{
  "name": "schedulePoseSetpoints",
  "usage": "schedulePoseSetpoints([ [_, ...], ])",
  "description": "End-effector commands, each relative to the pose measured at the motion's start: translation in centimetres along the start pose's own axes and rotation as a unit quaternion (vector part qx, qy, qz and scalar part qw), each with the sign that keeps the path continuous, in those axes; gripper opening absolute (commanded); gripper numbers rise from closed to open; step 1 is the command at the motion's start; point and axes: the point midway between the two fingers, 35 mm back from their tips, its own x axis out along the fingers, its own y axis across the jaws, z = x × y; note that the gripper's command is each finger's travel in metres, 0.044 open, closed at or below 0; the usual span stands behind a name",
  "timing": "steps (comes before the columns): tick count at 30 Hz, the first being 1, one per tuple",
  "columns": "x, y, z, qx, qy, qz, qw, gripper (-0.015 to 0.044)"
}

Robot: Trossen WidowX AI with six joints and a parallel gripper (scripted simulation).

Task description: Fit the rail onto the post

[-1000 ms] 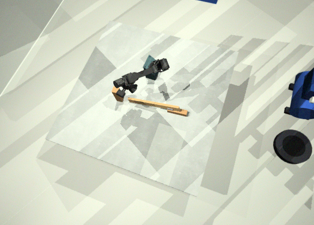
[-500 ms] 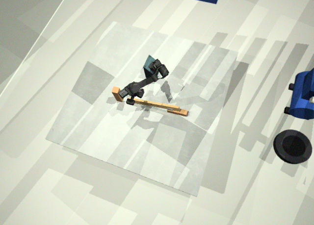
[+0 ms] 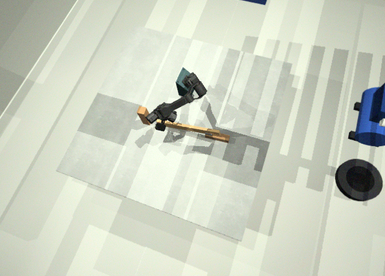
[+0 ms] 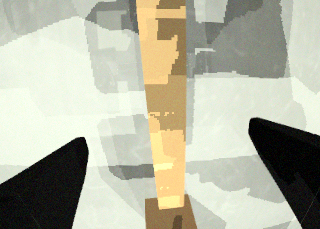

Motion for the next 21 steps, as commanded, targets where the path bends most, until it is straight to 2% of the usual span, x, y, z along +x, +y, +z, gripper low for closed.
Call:
schedulePoseSetpoints([
  [1, 0.8, 0.2, 0.1, 0.004, -0.003, 0.002, 1.000, 0.0440],
  [21, 4.0, 0.1, 0.2, 0.004, -0.005, 0.002, 1.000, 0.0440],
])
